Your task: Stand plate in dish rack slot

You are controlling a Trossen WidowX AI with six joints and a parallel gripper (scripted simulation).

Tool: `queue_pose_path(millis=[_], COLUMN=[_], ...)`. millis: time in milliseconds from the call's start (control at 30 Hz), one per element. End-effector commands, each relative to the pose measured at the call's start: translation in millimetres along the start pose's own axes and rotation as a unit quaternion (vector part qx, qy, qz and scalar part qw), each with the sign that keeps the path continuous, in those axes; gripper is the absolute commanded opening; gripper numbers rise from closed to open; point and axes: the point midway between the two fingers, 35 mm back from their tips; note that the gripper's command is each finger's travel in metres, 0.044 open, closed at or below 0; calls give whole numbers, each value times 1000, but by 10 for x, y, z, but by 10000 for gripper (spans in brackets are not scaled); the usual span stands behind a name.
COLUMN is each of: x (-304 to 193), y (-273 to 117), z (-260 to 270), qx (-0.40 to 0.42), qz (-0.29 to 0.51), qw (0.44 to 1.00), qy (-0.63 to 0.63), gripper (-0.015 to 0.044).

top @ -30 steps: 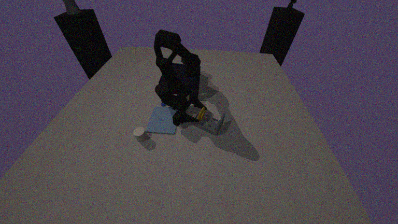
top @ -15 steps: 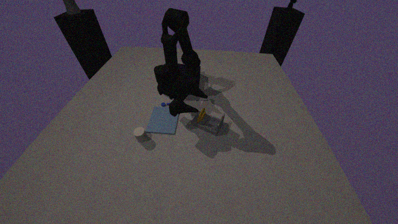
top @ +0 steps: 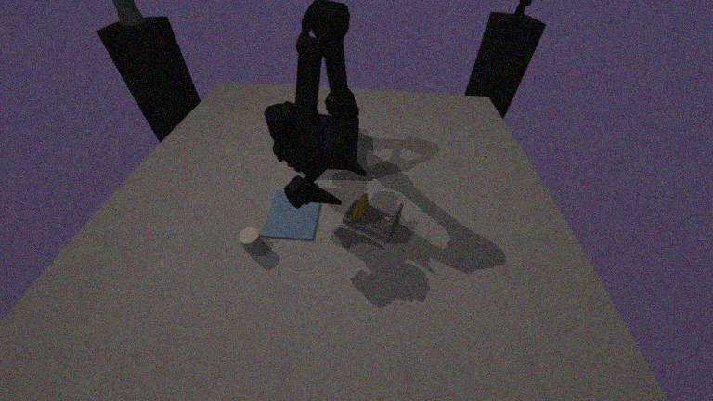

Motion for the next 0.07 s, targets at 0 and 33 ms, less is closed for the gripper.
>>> queue_pose_path(millis=[0, 33], x=[97, 121], y=[23, 27], z=[-178, -226], qx=[-39, -51], qz=[-2, -2], qw=[999, 998], qy=[26, 34], gripper=[400, 400])
Point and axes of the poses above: the point midway between the two fingers, 35 mm back from their tips, its own y axis out along the fingers, its own z axis across the jaws, x = y × z, and after that the axes turned 14 degrees about y, right-handed
